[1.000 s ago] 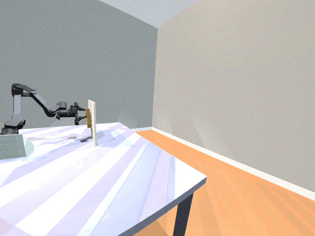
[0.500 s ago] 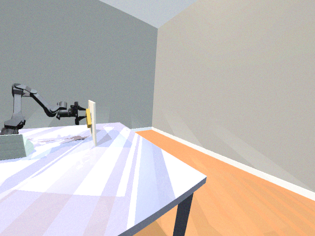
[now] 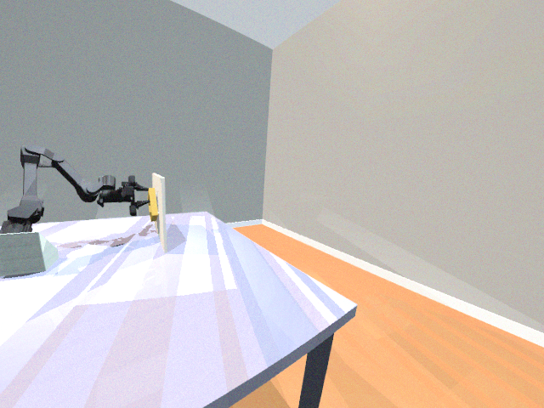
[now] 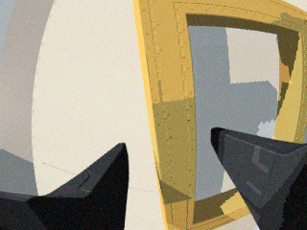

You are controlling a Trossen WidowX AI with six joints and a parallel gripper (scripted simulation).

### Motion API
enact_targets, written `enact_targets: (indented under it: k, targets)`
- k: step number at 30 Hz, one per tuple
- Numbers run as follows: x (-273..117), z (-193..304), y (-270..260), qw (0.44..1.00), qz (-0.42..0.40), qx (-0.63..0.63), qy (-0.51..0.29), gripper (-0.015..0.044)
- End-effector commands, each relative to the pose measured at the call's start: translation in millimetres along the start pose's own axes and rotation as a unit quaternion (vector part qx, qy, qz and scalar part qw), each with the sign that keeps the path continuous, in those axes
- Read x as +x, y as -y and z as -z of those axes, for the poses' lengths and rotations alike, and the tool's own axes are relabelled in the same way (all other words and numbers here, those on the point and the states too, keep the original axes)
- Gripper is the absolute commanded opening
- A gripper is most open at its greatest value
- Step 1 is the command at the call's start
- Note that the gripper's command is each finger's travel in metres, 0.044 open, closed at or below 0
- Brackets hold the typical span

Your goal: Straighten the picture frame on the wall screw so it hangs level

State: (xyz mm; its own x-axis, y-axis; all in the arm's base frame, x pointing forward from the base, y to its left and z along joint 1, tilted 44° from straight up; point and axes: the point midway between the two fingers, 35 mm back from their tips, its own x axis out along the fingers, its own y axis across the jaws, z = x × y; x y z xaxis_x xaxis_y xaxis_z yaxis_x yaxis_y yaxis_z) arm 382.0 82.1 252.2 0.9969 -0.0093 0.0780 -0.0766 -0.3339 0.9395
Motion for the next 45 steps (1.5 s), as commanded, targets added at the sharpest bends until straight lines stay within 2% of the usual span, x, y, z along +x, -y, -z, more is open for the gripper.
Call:
enact_targets:
  k: [1, 6, 35, 38, 45]
  targets:
    - [0.3, 0.7, -1.0, 1.000, -0.001, 0.003, -0.002, 0.0260]
    - [0.5, 1.0, -1.4, 1.000, -0.001, 0.003, -0.002, 0.0260]
    - [0.5, 1.0, -1.4, 1.000, -0.001, 0.003, -0.002, 0.0067]
    - [0.5, 1.0, -1.4, 1.000, -0.001, 0.003, -0.002, 0.0000]
    - [0.4, 0.7, -1.6, 1.000, -0.001, 0.003, -0.002, 0.0000]
